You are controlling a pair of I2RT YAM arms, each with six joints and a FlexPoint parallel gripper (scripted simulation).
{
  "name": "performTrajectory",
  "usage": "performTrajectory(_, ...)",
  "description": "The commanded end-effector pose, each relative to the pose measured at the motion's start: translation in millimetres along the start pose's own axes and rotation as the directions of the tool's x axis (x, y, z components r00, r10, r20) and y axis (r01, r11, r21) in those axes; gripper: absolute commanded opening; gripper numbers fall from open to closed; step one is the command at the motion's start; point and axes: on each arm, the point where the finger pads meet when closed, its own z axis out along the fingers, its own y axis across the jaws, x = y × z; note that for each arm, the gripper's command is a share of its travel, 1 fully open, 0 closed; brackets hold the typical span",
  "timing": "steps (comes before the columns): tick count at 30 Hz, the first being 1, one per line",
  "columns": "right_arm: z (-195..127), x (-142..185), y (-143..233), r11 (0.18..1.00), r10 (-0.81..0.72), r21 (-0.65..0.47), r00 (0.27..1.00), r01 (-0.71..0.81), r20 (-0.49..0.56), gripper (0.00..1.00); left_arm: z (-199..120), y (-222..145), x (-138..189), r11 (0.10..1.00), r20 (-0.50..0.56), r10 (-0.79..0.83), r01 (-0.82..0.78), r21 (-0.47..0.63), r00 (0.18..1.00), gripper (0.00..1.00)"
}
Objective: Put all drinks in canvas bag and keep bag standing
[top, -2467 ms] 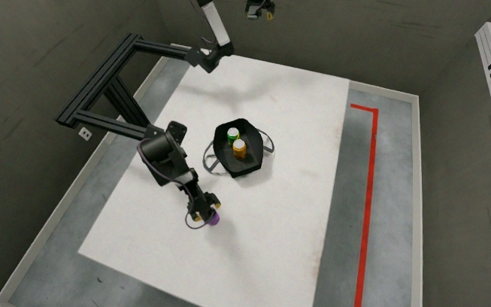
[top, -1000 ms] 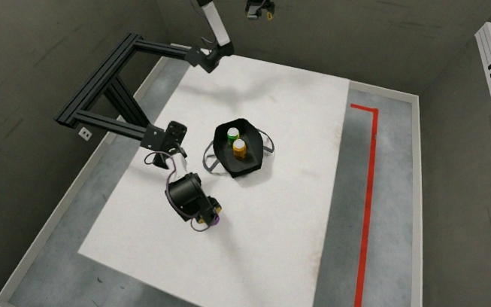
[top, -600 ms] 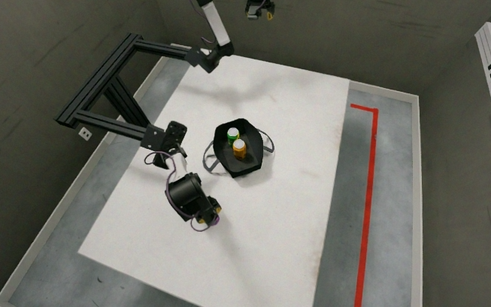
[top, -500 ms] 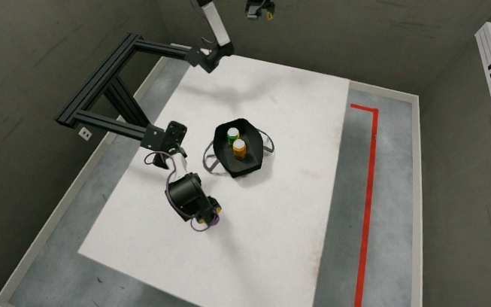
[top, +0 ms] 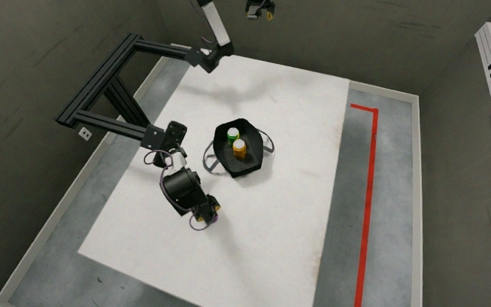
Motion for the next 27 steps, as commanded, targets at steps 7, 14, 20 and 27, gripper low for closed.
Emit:
performTrajectory(7,-25,-19,2,1.000,0.003,-0.003,1.000,-0.003,0.024,0.67,-12,1,2,1.000,-0.014,-0.007,0.006,-0.031,1.000,0.86)
performTrajectory(14,-34,-28,0,1.000,0.004,0.000,1.000,-0.004,0.029,0.67,-12,1,2,1.000,-0.014,-0.007,0.006,-0.031,1.000,0.86)
performTrajectory(20,-36,-48,-1,1.000,0.003,0.001,0.994,-0.004,0.108,0.67,-12,1,2,1.000,-0.014,-0.007,0.006,-0.031,1.000,0.86)
performTrajectory(27,-31,-38,-1,1.000,0.004,-0.001,0.997,-0.003,0.078,0.67,-12,1,2,1.000,-0.014,-0.007,0.006,-0.031,1.000,0.86)
